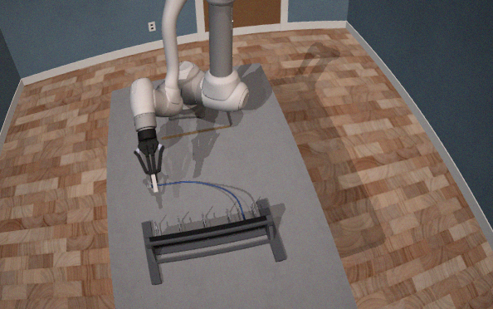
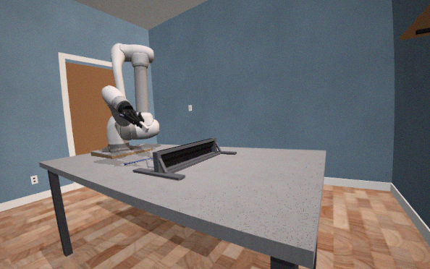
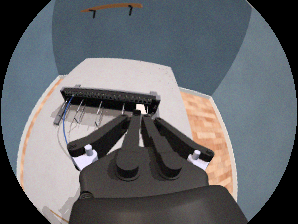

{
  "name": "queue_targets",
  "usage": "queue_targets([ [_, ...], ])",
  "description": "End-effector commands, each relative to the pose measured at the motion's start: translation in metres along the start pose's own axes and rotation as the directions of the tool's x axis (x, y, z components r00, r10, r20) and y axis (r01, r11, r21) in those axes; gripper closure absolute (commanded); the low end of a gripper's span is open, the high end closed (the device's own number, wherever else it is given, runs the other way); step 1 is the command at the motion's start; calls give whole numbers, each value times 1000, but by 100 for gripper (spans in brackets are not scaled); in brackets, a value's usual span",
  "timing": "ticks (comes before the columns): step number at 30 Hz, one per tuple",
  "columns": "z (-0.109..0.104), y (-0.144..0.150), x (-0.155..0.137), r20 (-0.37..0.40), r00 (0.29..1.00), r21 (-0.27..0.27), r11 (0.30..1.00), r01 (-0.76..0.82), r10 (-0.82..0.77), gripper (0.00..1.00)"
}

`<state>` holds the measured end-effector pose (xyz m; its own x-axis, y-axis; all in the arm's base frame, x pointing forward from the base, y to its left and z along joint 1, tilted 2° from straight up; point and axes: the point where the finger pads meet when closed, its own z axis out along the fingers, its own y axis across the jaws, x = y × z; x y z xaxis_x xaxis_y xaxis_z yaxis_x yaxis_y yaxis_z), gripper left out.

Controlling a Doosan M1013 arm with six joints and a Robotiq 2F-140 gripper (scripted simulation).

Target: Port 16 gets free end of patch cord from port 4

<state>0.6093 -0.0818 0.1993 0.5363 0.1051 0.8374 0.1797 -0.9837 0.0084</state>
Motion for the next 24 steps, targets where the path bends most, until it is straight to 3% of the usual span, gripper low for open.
queue_targets([
  [1, 1, 9, 1, 3, 999, -25, 999, 32, -32, 100],
  [6, 3, 42, 1, 39, 988, -115, 981, 155, -151, 100],
  [9, 3, 70, -1, 97, 964, -179, 948, 262, -248, 100],
  [13, 0, 99, -9, 191, 918, -226, 895, 385, -347, 100],
  [15, 0, 99, -9, 191, 918, -226, 895, 385, -347, 100],
  [19, -7, 131, -25, 335, 829, -227, 816, 532, -447, 100],
  [24, -17, 154, -49, 486, 694, -148, 733, 664, -531, 100],
])
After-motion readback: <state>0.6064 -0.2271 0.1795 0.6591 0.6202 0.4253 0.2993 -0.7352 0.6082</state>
